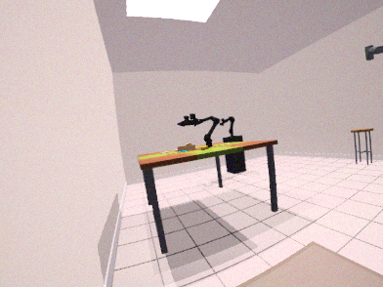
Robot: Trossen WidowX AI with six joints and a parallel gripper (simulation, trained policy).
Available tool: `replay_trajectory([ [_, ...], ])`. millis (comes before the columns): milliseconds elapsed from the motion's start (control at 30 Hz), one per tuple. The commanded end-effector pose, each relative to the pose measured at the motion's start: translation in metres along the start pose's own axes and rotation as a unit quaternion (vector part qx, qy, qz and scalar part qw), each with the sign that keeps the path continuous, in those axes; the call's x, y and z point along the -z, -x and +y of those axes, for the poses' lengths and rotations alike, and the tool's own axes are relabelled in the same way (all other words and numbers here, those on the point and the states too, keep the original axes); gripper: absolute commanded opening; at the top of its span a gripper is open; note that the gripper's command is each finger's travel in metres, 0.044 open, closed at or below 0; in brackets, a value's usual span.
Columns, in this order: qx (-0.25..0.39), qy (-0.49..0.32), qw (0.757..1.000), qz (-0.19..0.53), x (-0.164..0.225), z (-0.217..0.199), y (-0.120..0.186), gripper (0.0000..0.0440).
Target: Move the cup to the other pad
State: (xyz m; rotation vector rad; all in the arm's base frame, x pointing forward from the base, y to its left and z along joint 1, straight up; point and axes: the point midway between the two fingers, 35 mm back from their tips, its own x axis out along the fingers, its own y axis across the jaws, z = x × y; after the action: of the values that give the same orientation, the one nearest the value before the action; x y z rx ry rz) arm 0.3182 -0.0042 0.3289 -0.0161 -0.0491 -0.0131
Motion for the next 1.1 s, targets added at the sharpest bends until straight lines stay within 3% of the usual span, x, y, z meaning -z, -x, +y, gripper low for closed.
replay_trajectory([
  [0,0.000,-0.002,1.000,0.004,0.001,0.000,0.000,0.0374],
  [367,-0.003,-0.041,0.997,0.067,0.020,0.008,0.004,0.0091],
  [667,-0.017,-0.077,0.988,0.135,0.033,0.022,0.007,0.0071],
  [1067,-0.028,-0.117,0.965,0.232,0.046,0.038,0.014,0.0112],
])
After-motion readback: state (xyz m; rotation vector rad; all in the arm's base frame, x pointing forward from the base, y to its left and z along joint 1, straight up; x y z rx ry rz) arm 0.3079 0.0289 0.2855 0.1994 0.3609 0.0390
